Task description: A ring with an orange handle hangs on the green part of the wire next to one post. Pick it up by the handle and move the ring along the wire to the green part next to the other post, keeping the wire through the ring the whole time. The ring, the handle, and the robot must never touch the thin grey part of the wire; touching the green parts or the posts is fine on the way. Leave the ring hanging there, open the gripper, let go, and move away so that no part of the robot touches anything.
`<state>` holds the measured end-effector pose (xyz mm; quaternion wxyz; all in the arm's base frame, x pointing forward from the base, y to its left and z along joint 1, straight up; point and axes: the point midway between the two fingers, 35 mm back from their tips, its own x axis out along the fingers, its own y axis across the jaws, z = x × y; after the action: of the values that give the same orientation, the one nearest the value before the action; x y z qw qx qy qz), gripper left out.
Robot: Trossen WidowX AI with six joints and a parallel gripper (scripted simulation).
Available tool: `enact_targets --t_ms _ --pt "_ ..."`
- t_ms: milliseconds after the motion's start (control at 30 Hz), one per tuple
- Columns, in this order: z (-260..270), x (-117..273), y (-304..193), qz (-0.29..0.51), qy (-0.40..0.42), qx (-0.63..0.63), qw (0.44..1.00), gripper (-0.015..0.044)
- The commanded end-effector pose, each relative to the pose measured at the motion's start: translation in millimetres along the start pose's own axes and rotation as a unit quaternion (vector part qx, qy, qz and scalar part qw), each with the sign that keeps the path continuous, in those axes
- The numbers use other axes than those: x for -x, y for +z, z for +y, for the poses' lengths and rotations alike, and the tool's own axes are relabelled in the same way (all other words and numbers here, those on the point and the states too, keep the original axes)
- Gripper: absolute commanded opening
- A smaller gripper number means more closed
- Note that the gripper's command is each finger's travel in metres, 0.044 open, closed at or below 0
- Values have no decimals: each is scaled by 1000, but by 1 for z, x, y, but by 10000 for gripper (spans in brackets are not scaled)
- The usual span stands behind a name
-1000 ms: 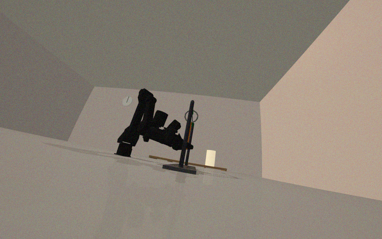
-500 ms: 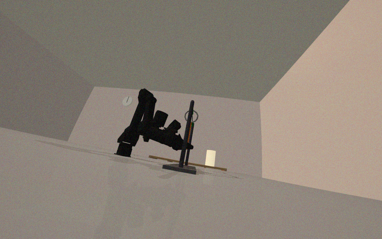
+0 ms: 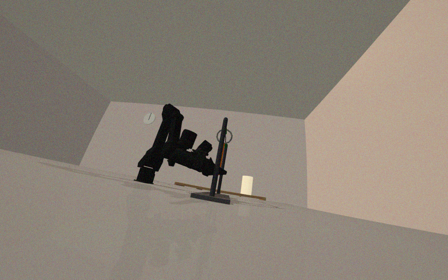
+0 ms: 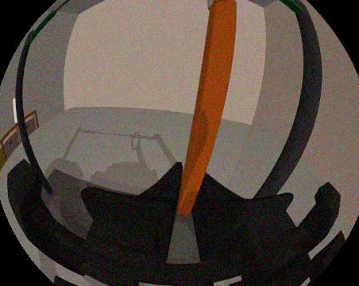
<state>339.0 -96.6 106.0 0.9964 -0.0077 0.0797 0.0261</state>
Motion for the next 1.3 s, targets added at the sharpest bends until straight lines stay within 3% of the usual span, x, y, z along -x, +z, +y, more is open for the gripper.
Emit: enact_targets --t_ms 0,1267 --pt "0 0 1 0 0 0 1000 -150" --pt "-2 3 20 0 -1 3 1000 -150"
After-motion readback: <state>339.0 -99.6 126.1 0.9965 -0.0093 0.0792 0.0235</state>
